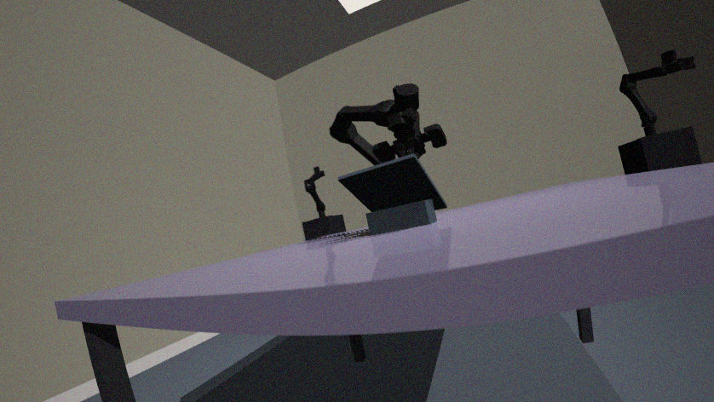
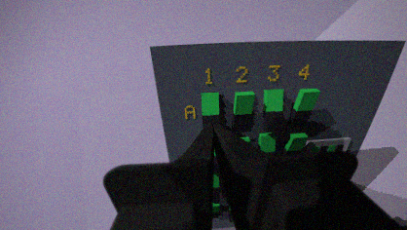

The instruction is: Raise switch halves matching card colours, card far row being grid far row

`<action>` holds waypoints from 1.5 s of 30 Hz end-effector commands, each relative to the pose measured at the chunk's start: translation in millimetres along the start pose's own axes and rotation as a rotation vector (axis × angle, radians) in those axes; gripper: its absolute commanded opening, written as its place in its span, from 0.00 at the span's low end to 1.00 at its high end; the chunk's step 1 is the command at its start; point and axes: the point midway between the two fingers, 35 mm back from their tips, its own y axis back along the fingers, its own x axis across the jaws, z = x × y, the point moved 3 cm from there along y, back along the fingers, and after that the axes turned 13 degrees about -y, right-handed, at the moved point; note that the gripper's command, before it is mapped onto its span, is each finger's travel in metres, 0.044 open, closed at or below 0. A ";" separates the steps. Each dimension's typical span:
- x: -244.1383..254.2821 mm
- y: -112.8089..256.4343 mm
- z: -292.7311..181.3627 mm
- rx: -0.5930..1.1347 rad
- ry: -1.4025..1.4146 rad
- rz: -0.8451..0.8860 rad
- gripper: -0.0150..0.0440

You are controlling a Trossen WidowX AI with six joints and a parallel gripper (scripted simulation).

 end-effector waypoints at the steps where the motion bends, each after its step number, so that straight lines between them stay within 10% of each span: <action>1: 0.2 -0.9 -0.7 0.002 0.007 0.000 0.25; 45: 3.9 20.3 0.4 0.017 0.003 0.006 0.25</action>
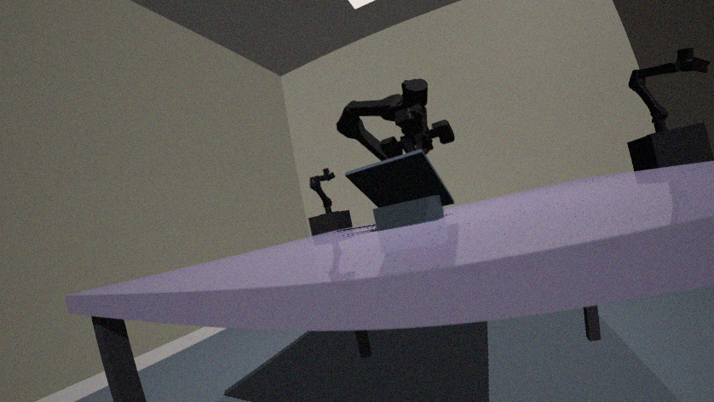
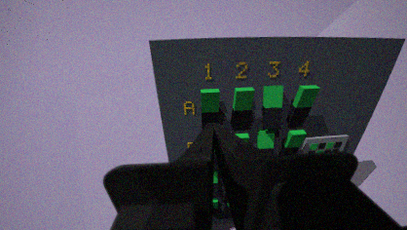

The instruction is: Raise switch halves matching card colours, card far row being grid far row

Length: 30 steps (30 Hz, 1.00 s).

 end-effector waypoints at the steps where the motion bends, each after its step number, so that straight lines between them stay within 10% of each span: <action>1: 4.7 30.3 2.1 0.009 -0.006 0.014 0.25; 30: -19.2 15.6 28.3 0.039 -0.002 -0.004 0.25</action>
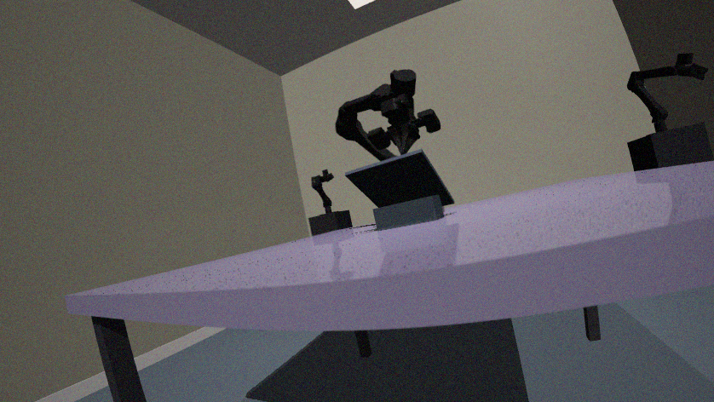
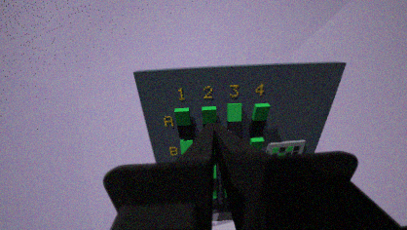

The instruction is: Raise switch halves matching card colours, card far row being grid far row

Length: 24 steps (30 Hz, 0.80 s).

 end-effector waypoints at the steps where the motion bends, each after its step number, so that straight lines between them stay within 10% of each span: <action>1: -0.8 -9.9 -1.9 0.007 0.009 -0.002 0.25; 24: -0.7 -24.9 -1.5 0.006 0.009 -0.003 0.25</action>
